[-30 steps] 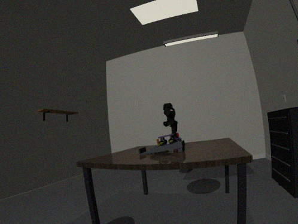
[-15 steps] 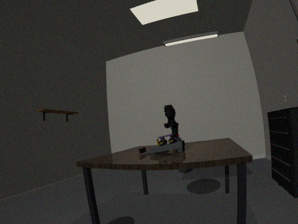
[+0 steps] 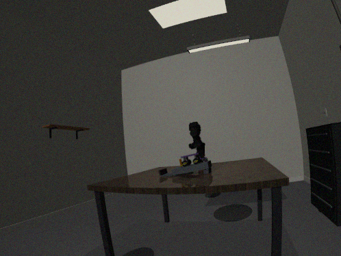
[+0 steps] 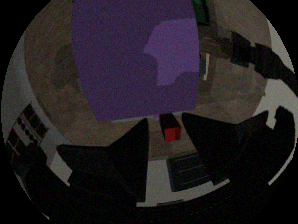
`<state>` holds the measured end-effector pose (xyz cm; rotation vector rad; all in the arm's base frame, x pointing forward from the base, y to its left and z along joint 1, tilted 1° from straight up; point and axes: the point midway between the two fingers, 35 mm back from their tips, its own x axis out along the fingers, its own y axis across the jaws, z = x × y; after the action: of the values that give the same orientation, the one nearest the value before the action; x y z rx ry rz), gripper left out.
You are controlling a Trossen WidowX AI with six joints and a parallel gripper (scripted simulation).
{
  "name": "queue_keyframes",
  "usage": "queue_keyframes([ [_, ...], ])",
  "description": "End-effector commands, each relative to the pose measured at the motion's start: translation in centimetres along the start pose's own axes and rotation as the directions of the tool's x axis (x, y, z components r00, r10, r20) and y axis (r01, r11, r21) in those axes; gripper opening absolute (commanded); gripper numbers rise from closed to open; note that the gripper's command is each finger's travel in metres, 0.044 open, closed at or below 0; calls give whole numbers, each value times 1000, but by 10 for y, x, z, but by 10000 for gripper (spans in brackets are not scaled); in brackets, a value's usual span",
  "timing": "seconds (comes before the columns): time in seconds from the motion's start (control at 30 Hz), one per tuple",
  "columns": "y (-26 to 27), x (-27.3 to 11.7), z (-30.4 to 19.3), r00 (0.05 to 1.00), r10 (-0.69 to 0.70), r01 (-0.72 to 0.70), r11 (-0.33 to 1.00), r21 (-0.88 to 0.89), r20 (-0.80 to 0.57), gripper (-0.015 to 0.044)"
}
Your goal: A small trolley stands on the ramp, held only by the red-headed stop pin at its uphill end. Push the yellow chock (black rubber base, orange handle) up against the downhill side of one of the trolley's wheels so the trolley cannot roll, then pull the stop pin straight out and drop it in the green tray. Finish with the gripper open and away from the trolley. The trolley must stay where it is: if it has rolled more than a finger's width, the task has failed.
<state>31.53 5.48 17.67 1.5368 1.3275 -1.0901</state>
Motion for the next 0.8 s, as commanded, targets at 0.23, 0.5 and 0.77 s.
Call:
queue_keyframes([
  [0.23, -1, 10, -1, 1000, 0, 0, 1000, 0, -1, 164],
  [0.5, -1, 10, -1, 1000, 0, 0, 1000, 0, -1, 32],
  [0.77, -1, 8, -1, 1000, 0, 0, 1000, 0, -1, 0],
])
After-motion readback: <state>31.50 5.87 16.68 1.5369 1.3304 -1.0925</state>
